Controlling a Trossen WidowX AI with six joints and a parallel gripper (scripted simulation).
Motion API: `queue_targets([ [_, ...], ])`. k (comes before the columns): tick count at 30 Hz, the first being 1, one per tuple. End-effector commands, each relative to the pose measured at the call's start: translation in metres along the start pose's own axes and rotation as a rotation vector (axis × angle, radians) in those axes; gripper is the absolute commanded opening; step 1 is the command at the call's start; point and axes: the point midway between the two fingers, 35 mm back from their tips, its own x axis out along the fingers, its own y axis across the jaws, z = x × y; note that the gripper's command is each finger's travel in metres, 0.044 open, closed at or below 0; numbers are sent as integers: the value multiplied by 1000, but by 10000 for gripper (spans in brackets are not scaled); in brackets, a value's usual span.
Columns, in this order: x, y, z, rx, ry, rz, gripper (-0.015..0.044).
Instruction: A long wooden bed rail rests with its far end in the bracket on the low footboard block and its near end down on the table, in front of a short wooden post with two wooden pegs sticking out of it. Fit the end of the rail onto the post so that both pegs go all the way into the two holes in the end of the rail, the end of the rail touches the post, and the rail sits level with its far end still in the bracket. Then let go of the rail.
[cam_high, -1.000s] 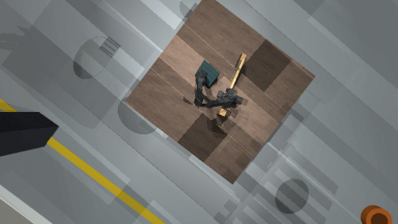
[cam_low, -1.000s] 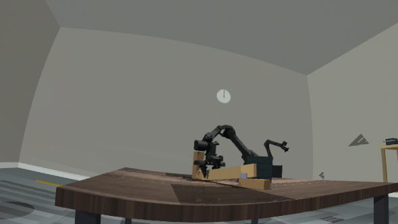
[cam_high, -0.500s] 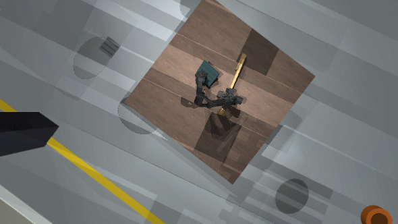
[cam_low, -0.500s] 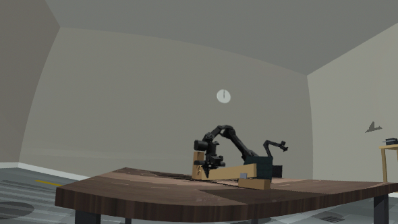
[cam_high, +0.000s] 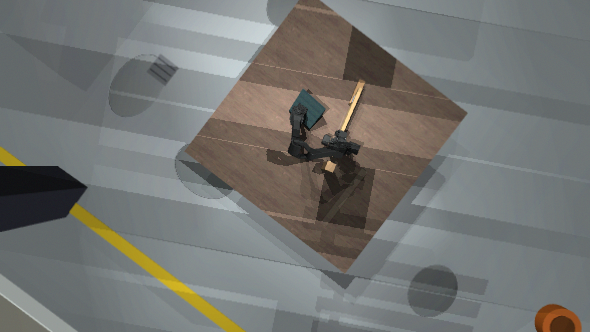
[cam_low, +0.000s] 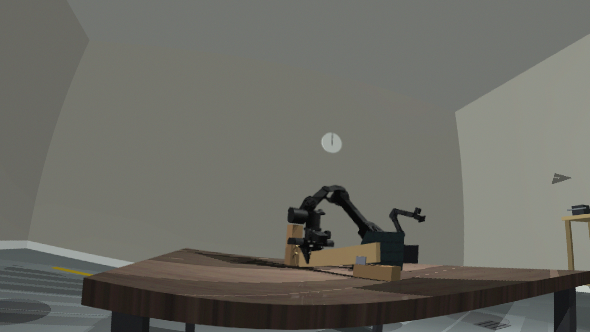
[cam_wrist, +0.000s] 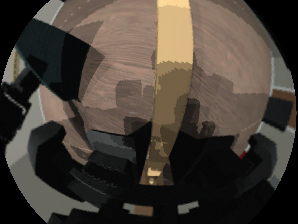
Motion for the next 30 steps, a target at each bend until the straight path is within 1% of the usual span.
queue_targets([
  [1, -3, 0, 0, -1, 3, -1, 0],
  [30, -17, -2, 0, -1, 2, -1, 0],
])
